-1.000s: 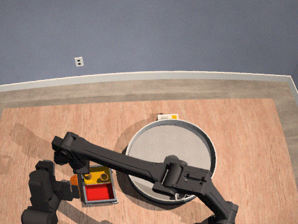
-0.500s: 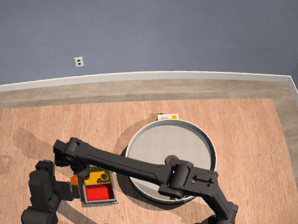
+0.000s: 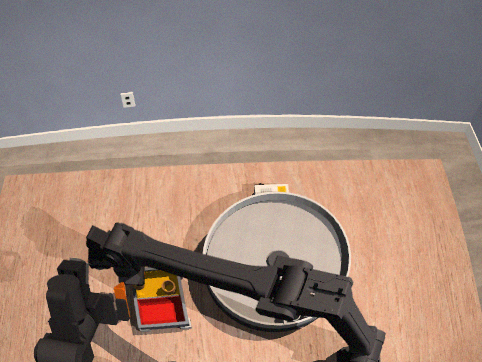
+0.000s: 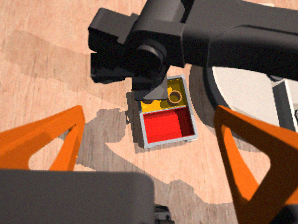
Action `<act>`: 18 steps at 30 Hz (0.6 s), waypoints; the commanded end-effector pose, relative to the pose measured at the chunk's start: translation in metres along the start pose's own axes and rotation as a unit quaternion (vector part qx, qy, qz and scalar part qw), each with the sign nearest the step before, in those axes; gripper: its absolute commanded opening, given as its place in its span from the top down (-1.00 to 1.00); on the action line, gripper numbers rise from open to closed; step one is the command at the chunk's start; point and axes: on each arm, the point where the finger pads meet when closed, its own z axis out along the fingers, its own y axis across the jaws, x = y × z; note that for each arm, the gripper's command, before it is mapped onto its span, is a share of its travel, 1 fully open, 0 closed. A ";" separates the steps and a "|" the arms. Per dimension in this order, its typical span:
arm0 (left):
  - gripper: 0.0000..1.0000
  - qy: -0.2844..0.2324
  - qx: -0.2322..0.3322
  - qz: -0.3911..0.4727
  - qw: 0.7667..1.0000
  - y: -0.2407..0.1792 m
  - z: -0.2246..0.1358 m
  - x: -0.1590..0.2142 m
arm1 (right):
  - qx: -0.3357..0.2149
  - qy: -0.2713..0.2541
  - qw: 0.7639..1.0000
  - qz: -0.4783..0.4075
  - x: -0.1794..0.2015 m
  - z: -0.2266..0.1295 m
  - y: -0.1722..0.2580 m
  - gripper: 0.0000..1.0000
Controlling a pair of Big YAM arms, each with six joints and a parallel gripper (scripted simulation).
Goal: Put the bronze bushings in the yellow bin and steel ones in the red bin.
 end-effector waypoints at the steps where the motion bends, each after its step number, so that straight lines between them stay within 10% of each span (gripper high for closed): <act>1: -1.00 -0.021 0.000 0.003 1.000 0.001 -0.014 -0.016 | 0.014 -0.028 0.999 0.005 -0.014 -0.019 -0.009 1.00; 6: -1.00 -0.021 0.000 0.003 1.000 0.001 -0.014 -0.016 | 0.000 0.001 1.000 0.003 0.003 0.024 0.000 1.00; 18: -1.00 -0.021 0.000 0.003 1.000 0.001 -0.014 -0.016 | 0.010 -0.021 1.000 0.004 -0.009 -0.001 -0.006 1.00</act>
